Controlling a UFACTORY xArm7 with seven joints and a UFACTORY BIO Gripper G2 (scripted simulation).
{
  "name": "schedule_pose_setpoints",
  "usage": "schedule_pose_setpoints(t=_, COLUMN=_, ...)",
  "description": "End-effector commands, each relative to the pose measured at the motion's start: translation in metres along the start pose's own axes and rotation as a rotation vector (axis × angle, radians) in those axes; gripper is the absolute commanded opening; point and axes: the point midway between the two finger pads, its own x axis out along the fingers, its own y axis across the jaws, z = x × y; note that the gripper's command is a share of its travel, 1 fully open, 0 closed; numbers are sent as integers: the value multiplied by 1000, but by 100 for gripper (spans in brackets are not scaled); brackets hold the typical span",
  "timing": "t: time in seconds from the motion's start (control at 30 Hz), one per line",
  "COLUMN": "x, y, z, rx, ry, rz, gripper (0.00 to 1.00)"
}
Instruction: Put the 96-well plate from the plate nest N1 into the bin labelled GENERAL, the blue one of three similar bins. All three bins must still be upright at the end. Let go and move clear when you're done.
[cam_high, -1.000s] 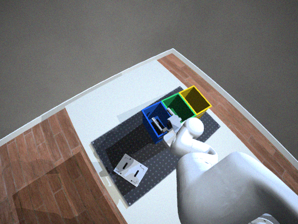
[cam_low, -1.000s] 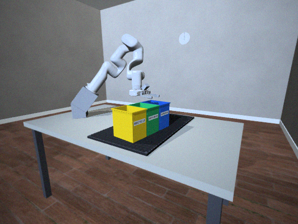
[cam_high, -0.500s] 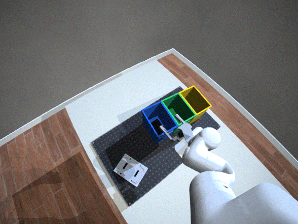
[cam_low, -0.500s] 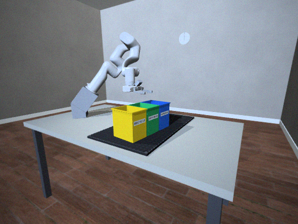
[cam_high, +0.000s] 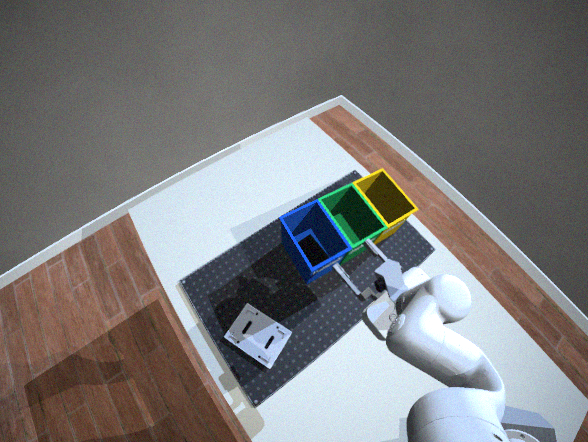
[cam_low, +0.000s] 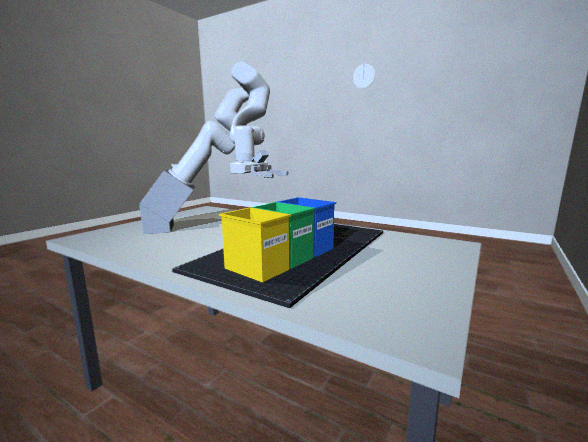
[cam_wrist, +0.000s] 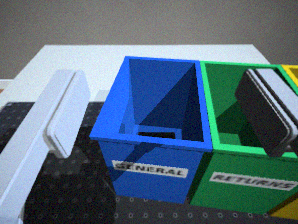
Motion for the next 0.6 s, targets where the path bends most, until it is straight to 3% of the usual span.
schedule_pose_setpoints(t=0.0, x=-17, y=1, z=10, rx=-2, ry=-3, rz=0, gripper=18)
schedule_pose_setpoints(t=0.57, x=-24, y=1, z=13, rx=-2, ry=-3, rz=0, gripper=18)
